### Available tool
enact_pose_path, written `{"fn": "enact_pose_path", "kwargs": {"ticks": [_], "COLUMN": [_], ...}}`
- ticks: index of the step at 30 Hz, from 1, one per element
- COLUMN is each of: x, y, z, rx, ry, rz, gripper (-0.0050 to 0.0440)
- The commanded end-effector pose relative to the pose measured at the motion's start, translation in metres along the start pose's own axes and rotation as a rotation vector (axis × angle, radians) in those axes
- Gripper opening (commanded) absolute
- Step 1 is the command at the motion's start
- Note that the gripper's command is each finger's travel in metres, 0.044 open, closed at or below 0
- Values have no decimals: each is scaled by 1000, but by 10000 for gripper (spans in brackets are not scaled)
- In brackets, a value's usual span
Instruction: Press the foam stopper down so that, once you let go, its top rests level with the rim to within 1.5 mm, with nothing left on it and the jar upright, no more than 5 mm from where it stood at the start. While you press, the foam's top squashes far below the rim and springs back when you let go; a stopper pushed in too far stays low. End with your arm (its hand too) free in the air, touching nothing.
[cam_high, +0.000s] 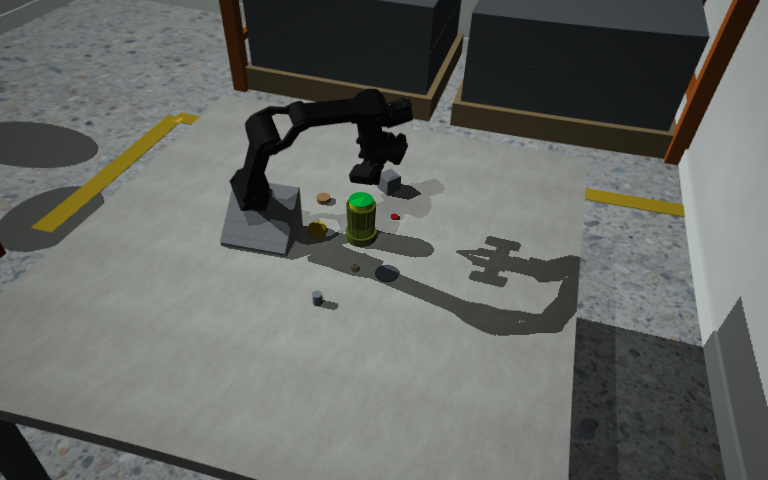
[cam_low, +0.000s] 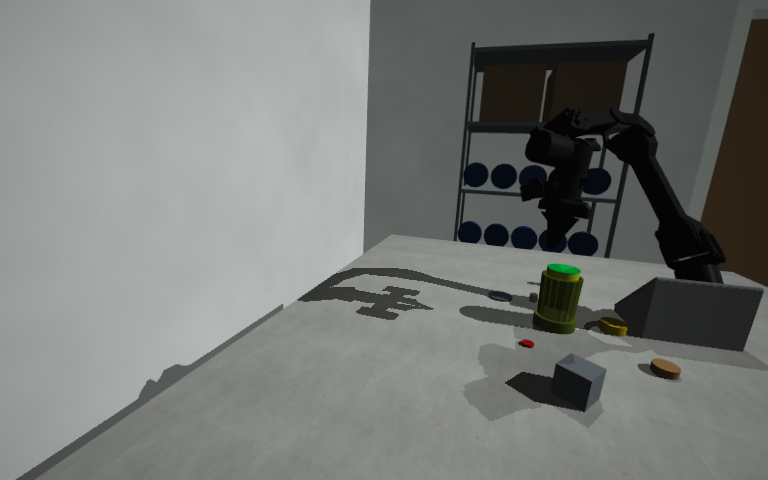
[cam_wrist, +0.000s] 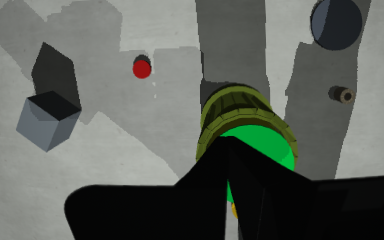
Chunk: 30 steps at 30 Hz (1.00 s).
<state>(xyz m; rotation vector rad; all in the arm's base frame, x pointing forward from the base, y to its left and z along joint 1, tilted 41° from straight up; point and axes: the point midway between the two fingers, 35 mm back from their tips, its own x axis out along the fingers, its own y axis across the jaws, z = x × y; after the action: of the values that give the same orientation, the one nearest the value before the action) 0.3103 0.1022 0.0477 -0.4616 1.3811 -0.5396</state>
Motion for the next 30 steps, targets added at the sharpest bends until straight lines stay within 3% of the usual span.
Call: {"fn": "enact_pose_path", "kwargs": {"ticks": [1,9,17,30], "x": [-6,-5,21,36], "y": [-15,-16,-19,-19], "z": [-30,-32,-36,-36], "rx": [-167,-176,-176,-176], "ry": [102,108,108,108], "rz": [-60,-63,-64,-63], "gripper": [0,0,0,0]}}
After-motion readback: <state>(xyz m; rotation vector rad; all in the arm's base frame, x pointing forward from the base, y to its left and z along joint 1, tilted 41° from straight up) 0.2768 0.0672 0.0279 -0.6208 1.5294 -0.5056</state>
